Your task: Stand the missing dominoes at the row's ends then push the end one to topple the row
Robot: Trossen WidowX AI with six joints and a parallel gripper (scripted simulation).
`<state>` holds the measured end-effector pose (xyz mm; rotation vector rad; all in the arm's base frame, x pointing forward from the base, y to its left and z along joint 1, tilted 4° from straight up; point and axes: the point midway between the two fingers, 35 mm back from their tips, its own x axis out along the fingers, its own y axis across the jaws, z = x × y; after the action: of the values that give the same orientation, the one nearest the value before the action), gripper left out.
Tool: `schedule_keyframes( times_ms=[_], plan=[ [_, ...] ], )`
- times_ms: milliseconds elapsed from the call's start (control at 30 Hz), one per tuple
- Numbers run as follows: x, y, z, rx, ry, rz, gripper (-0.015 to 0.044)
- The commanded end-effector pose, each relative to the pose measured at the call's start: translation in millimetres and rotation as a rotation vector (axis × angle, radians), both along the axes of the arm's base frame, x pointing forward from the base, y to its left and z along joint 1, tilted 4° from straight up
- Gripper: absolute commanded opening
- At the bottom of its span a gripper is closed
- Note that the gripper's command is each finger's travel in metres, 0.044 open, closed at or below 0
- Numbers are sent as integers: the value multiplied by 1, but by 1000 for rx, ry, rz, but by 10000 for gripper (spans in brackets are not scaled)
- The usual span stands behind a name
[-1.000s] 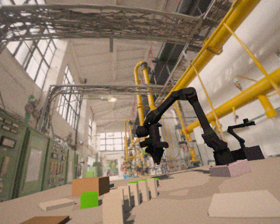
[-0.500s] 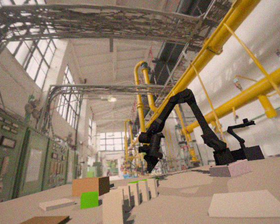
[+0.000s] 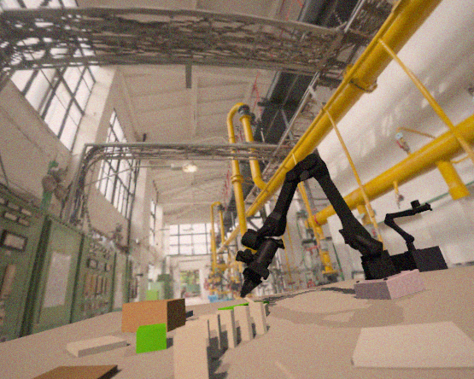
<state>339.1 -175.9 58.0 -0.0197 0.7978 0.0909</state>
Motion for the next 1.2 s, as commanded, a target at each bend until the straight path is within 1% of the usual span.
schedule_keyframes(
  times_ms=[0,533,1167],
  plan=[
    [3,-3,-2,28,-88,-11,107],
    [-11,-7,-9,43,-350,41,107],
    [-57,4,-3,64,-609,104,107]
  ],
)
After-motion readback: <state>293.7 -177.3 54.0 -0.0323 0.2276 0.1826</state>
